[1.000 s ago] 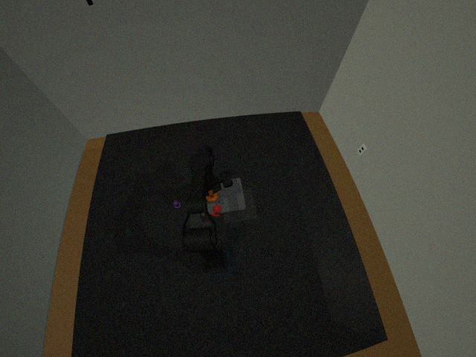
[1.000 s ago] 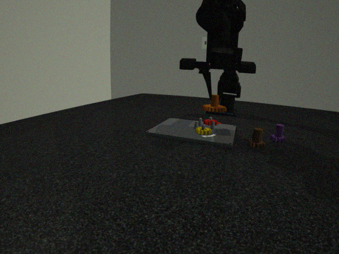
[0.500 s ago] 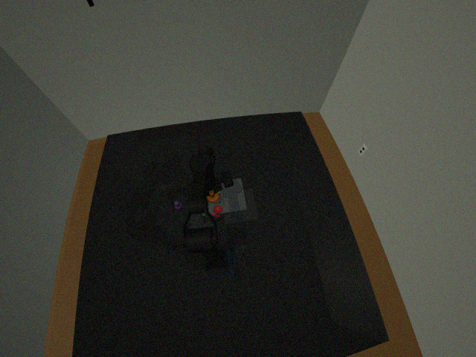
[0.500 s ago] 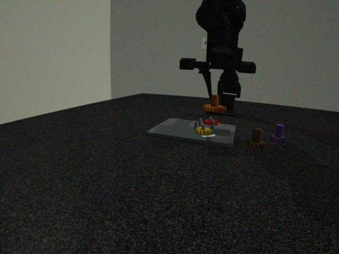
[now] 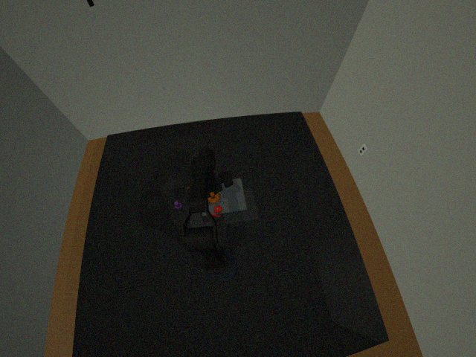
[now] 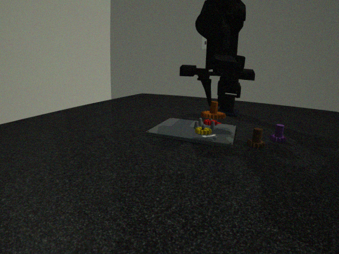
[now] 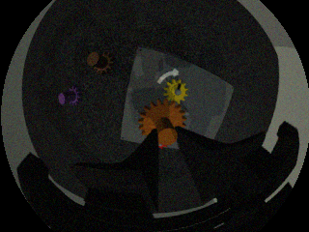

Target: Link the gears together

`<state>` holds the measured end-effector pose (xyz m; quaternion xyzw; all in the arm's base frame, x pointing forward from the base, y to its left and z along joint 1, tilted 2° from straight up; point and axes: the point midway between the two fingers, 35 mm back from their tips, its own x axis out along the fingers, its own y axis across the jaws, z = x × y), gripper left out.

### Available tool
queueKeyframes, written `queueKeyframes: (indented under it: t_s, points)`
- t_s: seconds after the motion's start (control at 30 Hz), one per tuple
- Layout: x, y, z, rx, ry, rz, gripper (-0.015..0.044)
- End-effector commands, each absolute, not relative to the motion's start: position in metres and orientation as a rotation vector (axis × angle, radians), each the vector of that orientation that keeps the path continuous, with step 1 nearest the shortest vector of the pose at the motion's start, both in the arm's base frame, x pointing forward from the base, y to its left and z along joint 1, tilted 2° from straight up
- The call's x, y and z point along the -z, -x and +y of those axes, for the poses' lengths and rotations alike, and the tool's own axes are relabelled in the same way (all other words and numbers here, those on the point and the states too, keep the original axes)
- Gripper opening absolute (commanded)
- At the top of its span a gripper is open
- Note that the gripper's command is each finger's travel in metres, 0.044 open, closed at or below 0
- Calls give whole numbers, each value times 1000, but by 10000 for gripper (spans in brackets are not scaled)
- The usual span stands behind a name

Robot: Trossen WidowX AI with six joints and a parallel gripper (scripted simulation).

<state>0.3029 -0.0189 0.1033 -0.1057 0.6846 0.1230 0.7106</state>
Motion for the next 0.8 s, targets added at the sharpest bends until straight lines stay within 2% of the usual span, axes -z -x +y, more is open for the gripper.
queueKeyframes:
  t_s: [0.0, 0.77]
  points:
    - [-95, -301, -18, -264, 217, 1528, 0]
    - [-76, -302, -18, -99, 47, 1544, 0]
